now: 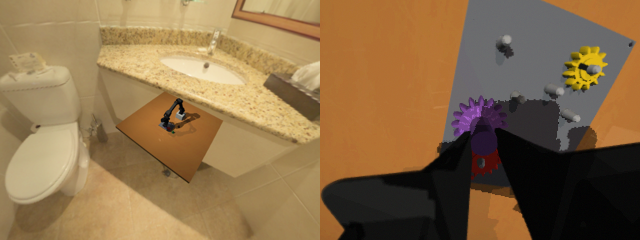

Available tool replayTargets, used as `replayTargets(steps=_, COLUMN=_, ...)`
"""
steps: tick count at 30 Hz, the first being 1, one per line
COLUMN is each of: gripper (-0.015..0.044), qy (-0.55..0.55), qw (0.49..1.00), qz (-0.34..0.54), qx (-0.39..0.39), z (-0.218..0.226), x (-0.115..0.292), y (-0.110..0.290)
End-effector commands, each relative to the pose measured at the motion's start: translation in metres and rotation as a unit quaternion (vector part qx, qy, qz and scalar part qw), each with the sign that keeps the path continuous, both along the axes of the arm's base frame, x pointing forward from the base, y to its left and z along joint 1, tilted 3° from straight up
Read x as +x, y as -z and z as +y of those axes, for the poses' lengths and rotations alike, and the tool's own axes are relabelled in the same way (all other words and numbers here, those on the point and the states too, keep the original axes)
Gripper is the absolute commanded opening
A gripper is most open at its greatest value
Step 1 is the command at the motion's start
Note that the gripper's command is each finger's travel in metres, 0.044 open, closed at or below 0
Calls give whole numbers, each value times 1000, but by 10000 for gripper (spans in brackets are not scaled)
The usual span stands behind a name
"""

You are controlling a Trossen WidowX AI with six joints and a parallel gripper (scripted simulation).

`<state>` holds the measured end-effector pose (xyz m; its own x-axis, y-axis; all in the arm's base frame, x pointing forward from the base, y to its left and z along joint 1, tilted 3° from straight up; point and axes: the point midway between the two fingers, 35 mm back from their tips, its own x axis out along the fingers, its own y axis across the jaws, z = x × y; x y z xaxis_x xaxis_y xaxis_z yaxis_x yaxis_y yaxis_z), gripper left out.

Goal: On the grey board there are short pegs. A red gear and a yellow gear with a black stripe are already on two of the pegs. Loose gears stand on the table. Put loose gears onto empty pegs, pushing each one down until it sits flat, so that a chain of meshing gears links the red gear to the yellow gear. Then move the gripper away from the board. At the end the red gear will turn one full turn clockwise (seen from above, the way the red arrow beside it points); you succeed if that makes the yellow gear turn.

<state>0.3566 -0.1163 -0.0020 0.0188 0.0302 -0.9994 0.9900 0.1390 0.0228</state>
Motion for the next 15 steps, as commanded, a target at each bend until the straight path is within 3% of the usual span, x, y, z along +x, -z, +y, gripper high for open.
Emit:
replayTargets(steps=1, gripper=0, qy=41, qw=999, qz=4, qx=0, z=0, x=-1, y=10)
replayTargets(steps=7, gripper=0, qy=72, qw=997, qz=5, qx=1, z=-1, x=-1, y=7)
replayTargets(steps=15, gripper=0, qy=13, qw=1000, qz=3, qx=0, z=0, x=-1, y=7)
